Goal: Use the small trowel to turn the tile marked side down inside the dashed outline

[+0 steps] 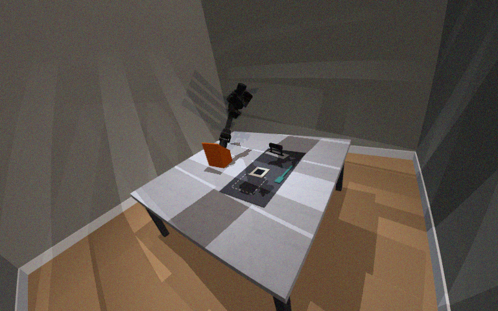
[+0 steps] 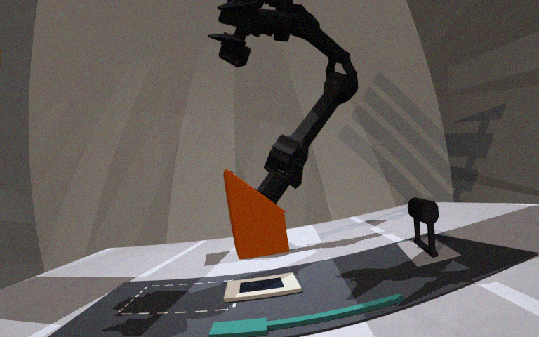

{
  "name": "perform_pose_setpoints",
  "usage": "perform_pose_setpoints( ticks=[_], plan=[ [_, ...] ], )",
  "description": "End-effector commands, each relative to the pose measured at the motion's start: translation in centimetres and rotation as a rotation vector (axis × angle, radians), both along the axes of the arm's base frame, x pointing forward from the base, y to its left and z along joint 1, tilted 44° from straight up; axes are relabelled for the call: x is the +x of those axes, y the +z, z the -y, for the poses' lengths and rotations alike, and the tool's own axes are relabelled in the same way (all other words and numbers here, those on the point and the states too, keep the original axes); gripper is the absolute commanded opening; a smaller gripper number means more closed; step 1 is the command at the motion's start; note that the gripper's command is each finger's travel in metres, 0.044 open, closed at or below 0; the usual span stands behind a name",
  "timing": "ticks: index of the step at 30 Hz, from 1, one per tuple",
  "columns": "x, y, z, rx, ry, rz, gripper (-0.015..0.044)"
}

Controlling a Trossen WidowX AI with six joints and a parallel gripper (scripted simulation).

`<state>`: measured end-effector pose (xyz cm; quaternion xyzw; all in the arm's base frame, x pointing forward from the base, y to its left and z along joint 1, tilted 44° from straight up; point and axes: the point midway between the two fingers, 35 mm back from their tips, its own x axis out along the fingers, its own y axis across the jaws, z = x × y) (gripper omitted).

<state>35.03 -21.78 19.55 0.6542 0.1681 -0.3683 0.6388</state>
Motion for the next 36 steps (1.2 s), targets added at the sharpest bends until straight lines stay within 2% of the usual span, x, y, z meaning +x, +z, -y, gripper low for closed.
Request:
perform_pose_setpoints(
  ticks=[1,19,36],
  plan=[
    [1.4,-0.7,-2.2,0.014,0.101,-0.032,0.0270],
    [5.5,-2.3,-16.0,0.053,0.682,-0.152,0.0270],
    [4.7,-2.9,-30.1,0.131,1.247,-0.213,0.0270]
  ],
)
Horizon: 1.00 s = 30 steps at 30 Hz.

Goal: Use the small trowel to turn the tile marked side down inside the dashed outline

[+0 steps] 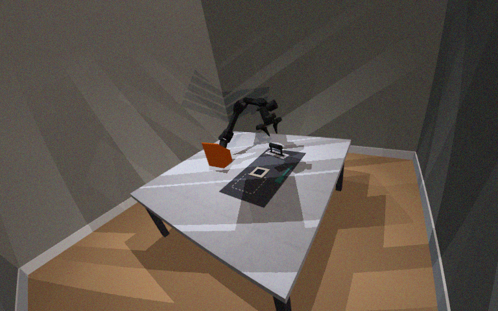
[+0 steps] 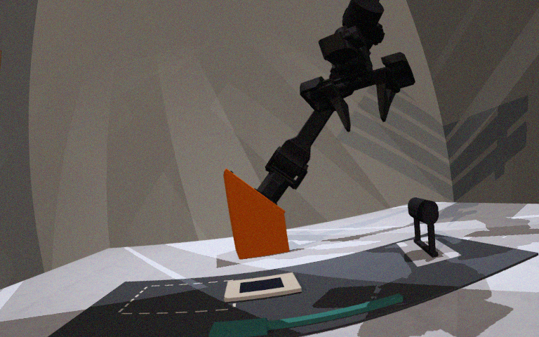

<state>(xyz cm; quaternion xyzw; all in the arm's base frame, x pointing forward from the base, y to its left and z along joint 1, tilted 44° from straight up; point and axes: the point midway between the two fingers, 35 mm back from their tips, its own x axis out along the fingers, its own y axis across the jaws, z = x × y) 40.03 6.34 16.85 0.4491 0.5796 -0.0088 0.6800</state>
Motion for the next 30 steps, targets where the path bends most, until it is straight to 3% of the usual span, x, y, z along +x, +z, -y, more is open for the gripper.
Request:
perform_pose_setpoints(
  ticks=[1,15,30],
  plan=[
    [-0.6,-0.2,-2.8,0.025,0.116,-0.019,0.0270],
    [-5.1,0.1,-13.8,0.142,0.560,-0.078,0.0270],
    [-5.4,-1.0,-15.3,0.148,0.580,-0.080,0.0270]
  ],
)
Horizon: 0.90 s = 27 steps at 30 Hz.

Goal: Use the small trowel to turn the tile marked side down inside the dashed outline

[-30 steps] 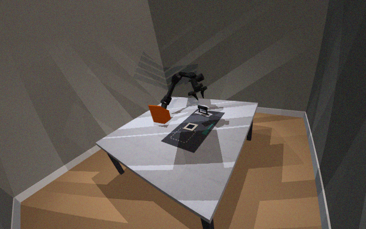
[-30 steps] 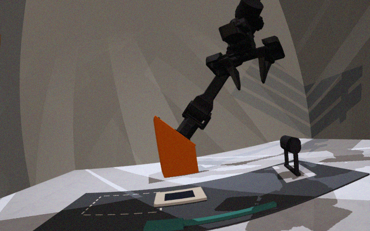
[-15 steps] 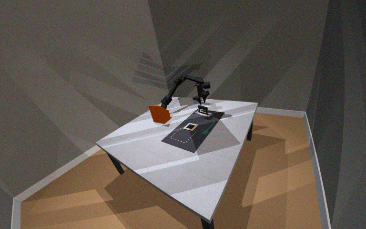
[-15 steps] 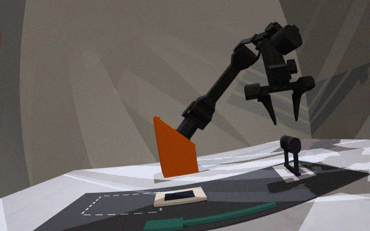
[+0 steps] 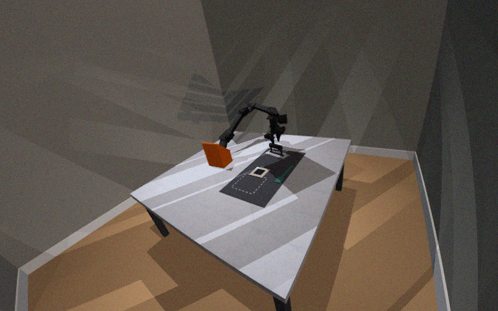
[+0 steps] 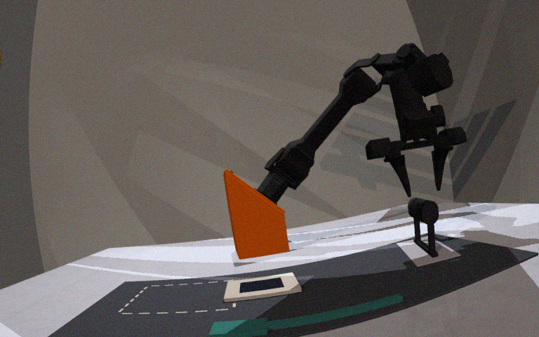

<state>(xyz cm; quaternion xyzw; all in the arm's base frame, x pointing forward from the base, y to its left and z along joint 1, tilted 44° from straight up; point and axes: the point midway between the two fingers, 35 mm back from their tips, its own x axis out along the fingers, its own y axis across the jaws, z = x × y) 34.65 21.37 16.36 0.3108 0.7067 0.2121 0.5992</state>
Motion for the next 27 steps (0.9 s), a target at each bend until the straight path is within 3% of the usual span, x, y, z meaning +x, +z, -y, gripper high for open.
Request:
perform_pose_setpoints(
  ticks=[1,19,27],
  plan=[
    [0.0,-0.6,-0.4,0.000,-0.002,-0.009,0.0270],
    [-0.3,-2.5,-2.3,0.002,-0.002,-0.010,0.0270],
    [-0.3,-2.5,-2.3,0.002,-0.002,-0.010,0.0217]
  ],
)
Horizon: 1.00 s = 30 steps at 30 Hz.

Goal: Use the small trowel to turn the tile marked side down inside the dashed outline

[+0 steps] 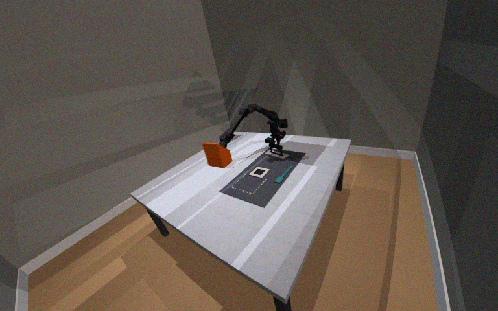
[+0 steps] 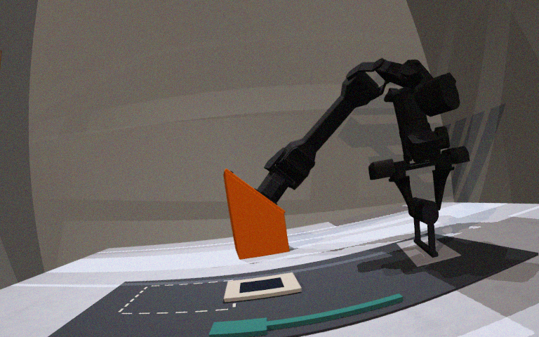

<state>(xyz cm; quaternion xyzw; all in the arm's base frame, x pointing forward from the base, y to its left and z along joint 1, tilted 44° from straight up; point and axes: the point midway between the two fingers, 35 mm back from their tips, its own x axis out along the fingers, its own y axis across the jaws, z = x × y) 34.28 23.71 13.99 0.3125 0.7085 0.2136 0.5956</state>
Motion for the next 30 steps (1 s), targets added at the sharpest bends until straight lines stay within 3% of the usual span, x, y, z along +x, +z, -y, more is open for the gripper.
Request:
perform_pose_setpoints(
  ticks=[1,13,21,30],
  plan=[
    [0.03,-0.11,0.01,-0.004,-0.004,-0.003,0.0210],
    [0.03,-0.11,0.01,-0.004,-0.004,-0.003,0.0130],
    [0.03,-0.11,0.01,-0.005,-0.018,-0.017,0.0130],
    [0.03,-0.11,0.01,-0.031,-0.206,-0.201,0.0130]
  ],
)
